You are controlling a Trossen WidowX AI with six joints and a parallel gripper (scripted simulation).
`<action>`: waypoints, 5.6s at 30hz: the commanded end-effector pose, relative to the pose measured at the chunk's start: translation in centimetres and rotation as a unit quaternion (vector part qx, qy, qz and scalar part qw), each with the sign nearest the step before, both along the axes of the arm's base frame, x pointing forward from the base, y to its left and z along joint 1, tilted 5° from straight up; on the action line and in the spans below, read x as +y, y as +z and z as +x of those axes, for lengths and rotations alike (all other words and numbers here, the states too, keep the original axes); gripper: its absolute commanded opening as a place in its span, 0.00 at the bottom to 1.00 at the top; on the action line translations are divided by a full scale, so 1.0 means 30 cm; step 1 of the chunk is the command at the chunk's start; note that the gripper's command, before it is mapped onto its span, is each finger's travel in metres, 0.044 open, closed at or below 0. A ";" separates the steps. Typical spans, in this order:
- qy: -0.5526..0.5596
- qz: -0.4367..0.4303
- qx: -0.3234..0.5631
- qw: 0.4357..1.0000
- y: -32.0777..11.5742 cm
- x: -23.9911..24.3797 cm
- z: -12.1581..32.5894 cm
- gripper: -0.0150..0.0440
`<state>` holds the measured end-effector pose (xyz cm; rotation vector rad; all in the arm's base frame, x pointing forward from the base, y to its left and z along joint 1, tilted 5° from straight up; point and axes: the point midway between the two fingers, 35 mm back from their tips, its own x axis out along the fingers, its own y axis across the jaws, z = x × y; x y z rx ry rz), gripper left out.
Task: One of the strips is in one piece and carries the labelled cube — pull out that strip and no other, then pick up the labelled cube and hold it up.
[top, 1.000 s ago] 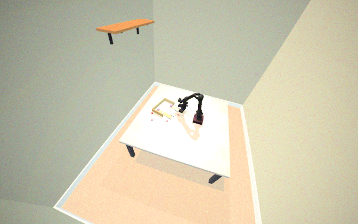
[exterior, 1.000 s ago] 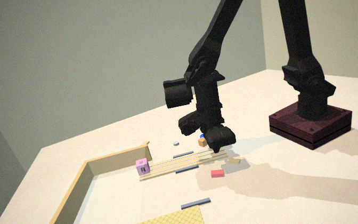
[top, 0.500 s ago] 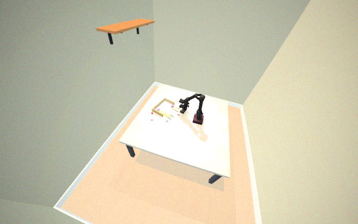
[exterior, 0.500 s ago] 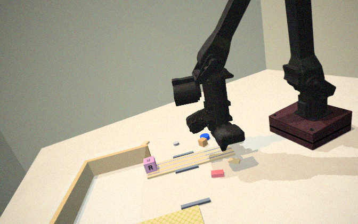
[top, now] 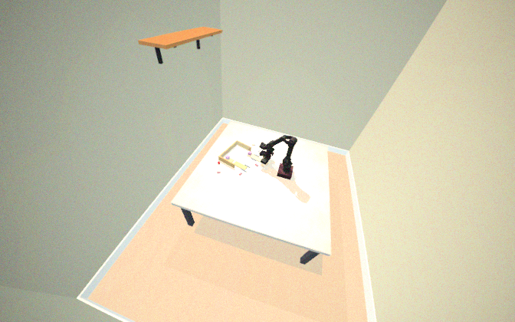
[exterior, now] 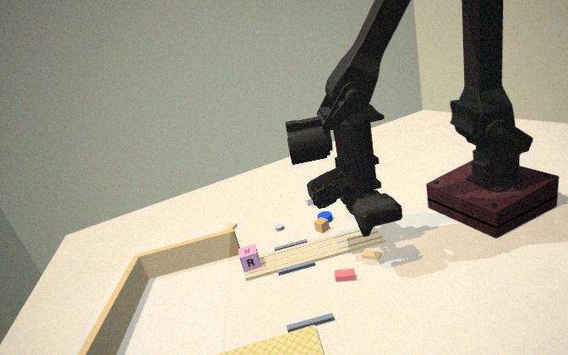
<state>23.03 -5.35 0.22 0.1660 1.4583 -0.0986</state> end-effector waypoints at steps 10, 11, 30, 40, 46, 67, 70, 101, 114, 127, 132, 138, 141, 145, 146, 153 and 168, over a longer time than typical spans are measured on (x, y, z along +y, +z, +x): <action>0.002 0.003 0.014 1.000 -0.023 0.018 -0.092 0.25; 0.002 0.003 0.014 1.000 -0.023 0.018 -0.095 0.25; 0.002 0.003 0.014 1.000 -0.023 0.018 -0.096 0.25; 0.002 0.003 0.014 1.000 -0.023 0.018 -0.096 0.25; 0.000 0.000 0.002 1.000 -0.001 0.012 -0.070 0.25; 0.029 -0.001 0.011 1.000 0.144 -0.025 0.064 0.79; 0.029 -0.001 0.011 1.000 0.151 -0.032 0.095 0.92; 0.029 -0.002 0.007 1.000 0.218 -0.101 0.415 1.00; 0.029 -0.002 0.005 1.000 0.253 -0.127 0.551 1.00; 0.029 -0.002 0.005 1.000 0.231 -0.134 0.599 0.68; 0.029 -0.002 0.005 1.000 0.204 -0.133 0.603 0.68; 0.029 -0.002 0.005 1.000 0.172 -0.132 0.607 0.68; 0.029 -0.002 0.005 1.000 0.155 -0.131 0.608 0.68; 0.029 -0.002 0.005 1.000 0.134 -0.130 0.610 0.68; 0.029 -0.002 0.005 1.000 0.128 -0.130 0.611 0.68; 0.029 -0.002 0.005 1.000 0.091 -0.127 0.612 0.68; 0.031 0.000 0.005 1.000 0.091 -0.126 0.611 0.43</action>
